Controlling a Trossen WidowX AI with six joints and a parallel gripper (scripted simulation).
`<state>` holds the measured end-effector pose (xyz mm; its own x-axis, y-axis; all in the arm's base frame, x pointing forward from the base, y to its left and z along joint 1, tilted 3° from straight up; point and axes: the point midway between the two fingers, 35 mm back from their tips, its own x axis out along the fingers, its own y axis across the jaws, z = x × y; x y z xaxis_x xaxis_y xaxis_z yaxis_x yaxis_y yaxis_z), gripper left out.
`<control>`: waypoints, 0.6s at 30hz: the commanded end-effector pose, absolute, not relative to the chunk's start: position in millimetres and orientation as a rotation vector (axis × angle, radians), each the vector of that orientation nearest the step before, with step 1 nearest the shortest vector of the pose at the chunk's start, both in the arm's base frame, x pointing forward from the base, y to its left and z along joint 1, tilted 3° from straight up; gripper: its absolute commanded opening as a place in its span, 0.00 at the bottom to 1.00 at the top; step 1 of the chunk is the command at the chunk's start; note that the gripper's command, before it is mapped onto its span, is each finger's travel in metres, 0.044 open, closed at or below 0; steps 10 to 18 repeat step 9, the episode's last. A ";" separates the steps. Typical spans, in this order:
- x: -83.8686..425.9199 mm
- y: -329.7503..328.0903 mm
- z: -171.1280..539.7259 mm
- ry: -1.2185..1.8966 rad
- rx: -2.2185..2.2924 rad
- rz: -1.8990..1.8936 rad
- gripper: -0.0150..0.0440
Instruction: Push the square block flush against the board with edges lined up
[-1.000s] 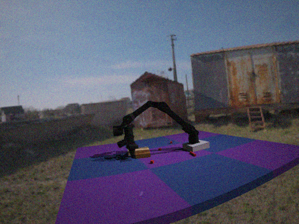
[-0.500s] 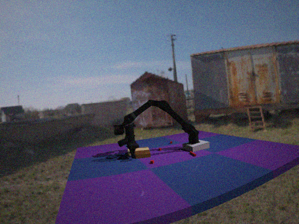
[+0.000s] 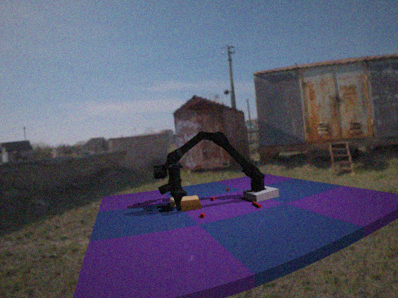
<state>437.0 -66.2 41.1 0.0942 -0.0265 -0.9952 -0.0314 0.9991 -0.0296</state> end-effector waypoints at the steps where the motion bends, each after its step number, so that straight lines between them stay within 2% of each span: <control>1: 432.0 -66.0 39.5 1.482 -0.045 0.007 0.25; 18: 440.8 -66.1 40.9 1.481 -0.045 0.007 0.25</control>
